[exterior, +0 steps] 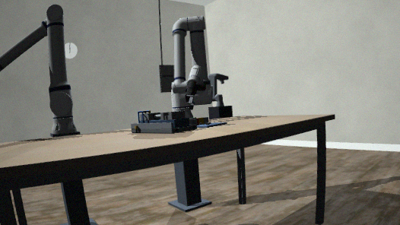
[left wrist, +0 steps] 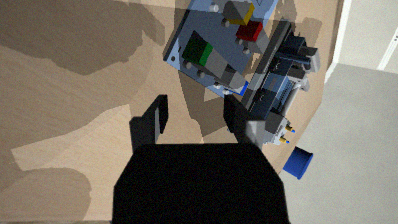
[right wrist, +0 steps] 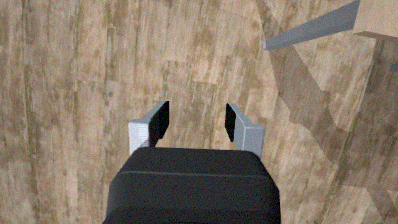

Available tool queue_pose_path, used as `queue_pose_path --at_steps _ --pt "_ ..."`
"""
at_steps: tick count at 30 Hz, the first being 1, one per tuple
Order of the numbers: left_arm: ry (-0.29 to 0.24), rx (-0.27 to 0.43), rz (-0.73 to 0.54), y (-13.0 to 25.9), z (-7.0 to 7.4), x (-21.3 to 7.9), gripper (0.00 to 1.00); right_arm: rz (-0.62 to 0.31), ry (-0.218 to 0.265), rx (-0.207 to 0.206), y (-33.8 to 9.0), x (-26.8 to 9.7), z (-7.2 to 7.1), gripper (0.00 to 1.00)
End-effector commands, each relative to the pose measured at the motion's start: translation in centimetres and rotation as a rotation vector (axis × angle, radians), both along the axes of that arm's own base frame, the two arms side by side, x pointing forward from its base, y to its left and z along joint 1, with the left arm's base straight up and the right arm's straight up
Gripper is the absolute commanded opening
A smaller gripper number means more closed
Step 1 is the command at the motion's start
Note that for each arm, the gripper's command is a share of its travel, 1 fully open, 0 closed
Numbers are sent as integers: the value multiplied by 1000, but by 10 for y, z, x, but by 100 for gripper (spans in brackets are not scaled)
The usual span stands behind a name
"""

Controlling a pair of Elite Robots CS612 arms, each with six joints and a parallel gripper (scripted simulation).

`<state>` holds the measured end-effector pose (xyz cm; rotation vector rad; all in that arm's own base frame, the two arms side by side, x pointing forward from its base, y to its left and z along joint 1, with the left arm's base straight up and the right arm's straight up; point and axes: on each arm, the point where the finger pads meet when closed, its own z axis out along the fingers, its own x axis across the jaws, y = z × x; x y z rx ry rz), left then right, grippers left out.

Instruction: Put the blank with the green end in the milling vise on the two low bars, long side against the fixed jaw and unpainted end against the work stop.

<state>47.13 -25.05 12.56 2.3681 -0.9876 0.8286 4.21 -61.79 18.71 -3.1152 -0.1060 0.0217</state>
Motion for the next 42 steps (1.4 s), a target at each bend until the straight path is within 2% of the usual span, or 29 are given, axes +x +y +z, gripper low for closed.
queue_pose_path --at_steps 1,15,42 --pt "-1 -1 0 0 0 0 100 -12 -2 -5 1 -8 0 100" --pt "-1 -1 0 0 0 0 100 -57 -8 -15 7 -36 -5 100" --pt "-1 -1 0 0 0 0 100 -94 -13 -23 13 -58 -9 100"
